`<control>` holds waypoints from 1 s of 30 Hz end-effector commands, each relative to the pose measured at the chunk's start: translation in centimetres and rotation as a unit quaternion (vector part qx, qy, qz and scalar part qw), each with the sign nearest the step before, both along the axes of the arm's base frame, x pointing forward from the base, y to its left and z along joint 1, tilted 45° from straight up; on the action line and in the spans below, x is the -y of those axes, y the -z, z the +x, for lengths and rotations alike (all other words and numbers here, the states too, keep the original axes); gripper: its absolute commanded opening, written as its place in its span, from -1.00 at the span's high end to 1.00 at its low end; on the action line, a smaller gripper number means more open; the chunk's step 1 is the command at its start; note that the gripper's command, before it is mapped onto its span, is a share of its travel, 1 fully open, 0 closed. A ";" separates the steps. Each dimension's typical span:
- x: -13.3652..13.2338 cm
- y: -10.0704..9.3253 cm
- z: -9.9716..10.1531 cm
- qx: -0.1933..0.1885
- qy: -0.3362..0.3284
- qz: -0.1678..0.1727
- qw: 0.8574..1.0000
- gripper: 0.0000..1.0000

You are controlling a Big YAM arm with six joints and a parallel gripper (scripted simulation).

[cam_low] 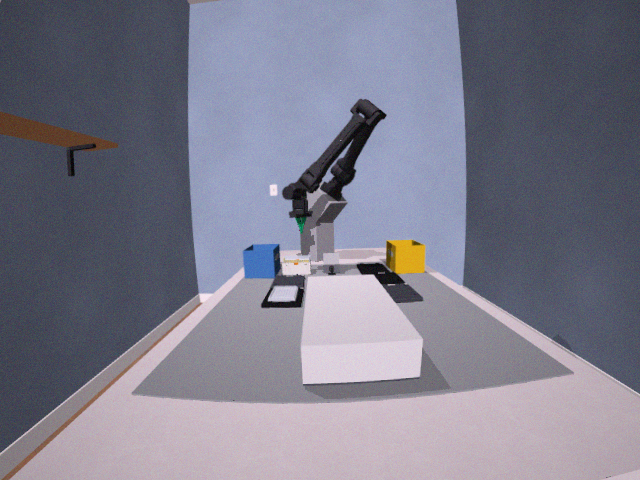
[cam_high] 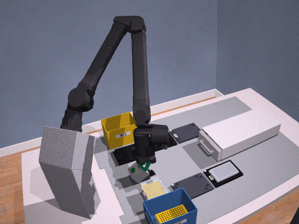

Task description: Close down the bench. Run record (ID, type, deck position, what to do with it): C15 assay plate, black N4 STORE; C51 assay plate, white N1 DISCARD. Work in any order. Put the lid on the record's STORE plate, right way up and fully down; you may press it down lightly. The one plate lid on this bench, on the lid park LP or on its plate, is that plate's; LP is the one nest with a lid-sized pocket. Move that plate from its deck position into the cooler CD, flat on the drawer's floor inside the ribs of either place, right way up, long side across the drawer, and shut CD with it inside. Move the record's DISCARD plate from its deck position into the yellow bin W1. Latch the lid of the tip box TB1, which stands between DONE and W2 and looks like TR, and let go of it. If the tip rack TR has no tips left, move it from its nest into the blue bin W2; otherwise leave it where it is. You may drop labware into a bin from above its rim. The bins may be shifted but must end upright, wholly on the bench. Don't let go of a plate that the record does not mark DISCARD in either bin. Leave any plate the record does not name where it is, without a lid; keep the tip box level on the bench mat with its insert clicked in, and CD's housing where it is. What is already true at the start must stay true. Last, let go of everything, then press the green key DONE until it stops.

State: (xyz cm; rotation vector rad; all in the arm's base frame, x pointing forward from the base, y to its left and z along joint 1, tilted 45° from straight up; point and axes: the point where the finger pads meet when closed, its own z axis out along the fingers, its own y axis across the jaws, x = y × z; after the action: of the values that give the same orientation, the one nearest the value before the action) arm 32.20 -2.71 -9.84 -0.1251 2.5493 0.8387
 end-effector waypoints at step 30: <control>-9.1 -6.1 -3.8 0.005 0.003 0.002 1.000 1.00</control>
State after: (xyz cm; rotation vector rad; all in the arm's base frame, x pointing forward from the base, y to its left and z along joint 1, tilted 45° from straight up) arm 28.58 5.43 -4.54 -0.1347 2.5499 0.8301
